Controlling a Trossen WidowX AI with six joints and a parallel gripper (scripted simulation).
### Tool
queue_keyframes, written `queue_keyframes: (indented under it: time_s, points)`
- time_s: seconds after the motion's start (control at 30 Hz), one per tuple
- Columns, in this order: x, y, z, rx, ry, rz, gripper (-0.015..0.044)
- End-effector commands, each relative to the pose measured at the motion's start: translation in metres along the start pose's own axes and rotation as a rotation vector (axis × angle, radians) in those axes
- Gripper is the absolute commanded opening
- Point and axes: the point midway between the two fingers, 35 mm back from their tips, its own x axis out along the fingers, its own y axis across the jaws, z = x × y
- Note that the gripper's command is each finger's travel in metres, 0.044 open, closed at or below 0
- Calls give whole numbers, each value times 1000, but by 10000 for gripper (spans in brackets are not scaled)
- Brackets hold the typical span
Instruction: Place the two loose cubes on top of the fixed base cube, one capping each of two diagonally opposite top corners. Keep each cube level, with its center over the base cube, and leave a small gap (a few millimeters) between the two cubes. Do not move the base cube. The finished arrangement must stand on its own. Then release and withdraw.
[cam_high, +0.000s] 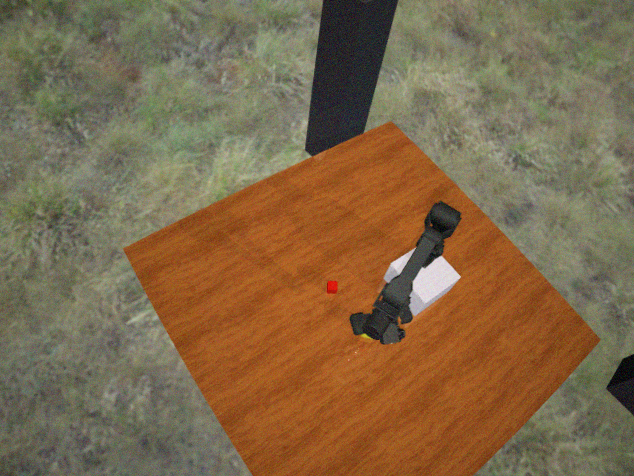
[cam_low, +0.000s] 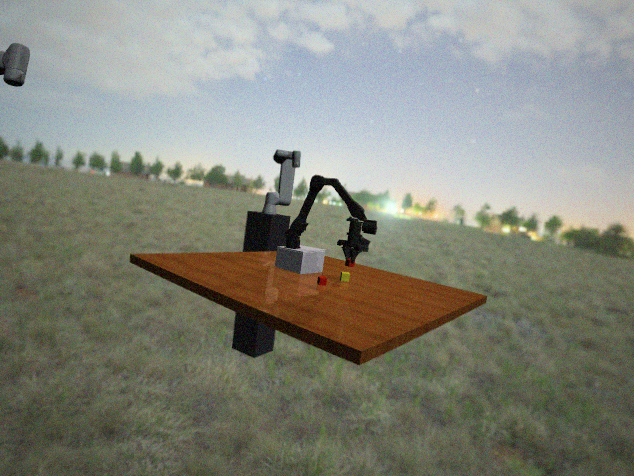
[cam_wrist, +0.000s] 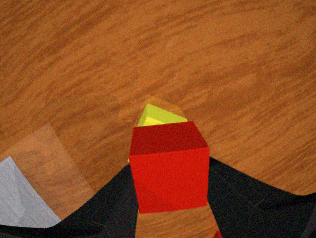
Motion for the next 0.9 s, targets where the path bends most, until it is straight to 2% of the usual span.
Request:
queue_keyframes:
  time_s: [0.0,0.13,0.53,0.87]
  points:
    - [3,6,5,-143,-4,3,105]
    - [4,9,7,-244,-4,3,105]
    - [5,9,7,-244,-4,3,105]
    - [29,8,6,-253,-4,3,105]
